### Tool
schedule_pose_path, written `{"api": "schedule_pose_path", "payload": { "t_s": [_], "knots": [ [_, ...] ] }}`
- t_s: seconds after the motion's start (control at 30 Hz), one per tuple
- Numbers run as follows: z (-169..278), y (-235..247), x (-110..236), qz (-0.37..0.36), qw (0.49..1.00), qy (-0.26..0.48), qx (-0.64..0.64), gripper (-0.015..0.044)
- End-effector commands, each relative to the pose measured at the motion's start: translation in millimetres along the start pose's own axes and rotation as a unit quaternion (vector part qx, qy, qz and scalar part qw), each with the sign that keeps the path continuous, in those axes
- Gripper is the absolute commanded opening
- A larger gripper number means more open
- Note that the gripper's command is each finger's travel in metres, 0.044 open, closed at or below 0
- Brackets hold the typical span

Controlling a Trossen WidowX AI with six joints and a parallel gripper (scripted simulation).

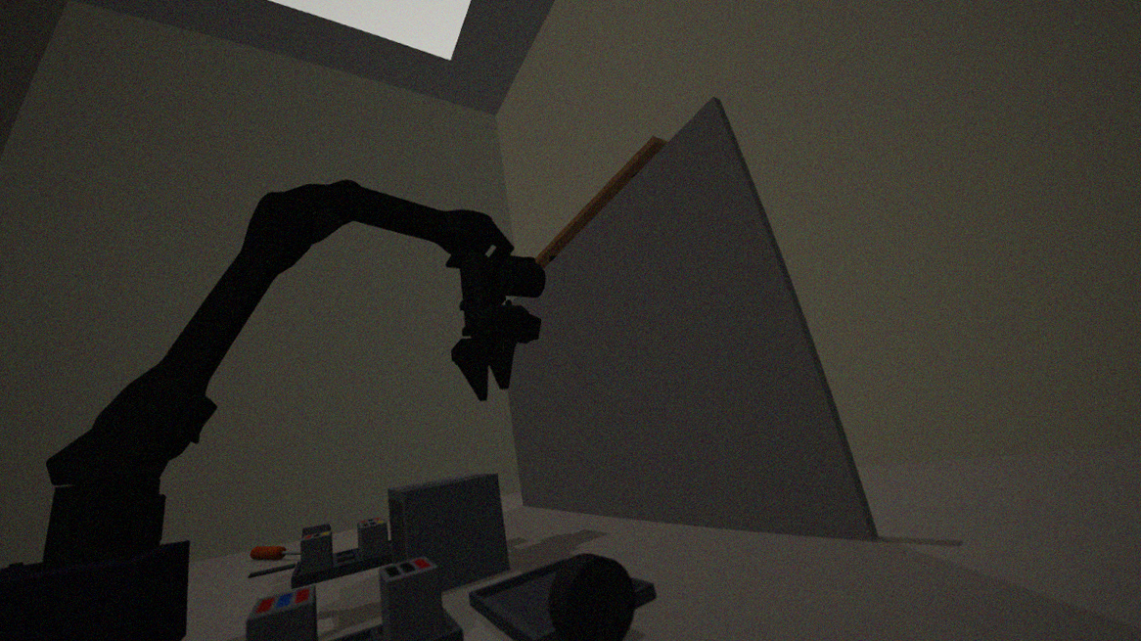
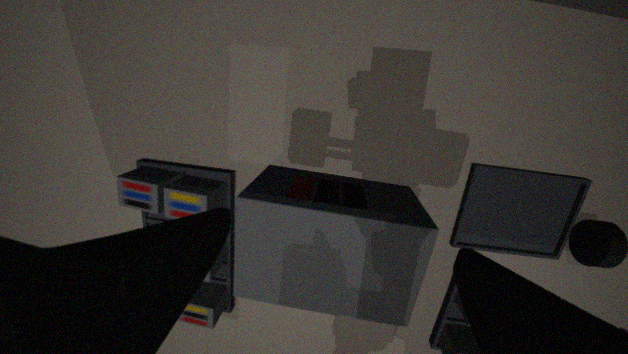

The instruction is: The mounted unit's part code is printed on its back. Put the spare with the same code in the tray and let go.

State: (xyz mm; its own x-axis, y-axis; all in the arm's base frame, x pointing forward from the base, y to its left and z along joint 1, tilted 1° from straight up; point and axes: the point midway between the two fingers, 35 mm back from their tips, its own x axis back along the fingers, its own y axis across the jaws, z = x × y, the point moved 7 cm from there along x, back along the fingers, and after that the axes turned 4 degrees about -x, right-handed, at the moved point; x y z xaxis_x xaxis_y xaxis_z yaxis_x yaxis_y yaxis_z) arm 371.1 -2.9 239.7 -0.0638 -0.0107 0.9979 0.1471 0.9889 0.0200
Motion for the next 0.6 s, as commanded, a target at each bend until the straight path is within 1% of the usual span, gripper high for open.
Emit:
{"api": "schedule_pose_path", "payload": {
  "t_s": [0.0,0.07,0.13,0.23,0.37,0.5,0.53,0.57],
  "knots": [
    [0.6,-3.3,-0.3,0.003,1.000,0.000,-0.006,0.0440],
    [4.7,-27.2,-4.7,0.004,0.997,0.000,-0.074,0.0440],
    [14.5,-62.5,-12.0,0.006,0.984,0.000,-0.176,0.0440],
    [36.5,-111.2,-23.5,0.009,0.945,0.000,-0.327,0.0440],
    [77.7,-166.0,-40.0,0.012,0.857,-0.002,-0.515,0.0440],
    [126.2,-205.0,-57.0,0.014,0.739,-0.004,-0.673,0.0440],
    [132.8,-209.0,-59.3,0.015,0.722,-0.004,-0.692,0.0440],
    [135.1,-210.2,-60.1,0.015,0.716,-0.004,-0.698,0.0440]
  ]
}}
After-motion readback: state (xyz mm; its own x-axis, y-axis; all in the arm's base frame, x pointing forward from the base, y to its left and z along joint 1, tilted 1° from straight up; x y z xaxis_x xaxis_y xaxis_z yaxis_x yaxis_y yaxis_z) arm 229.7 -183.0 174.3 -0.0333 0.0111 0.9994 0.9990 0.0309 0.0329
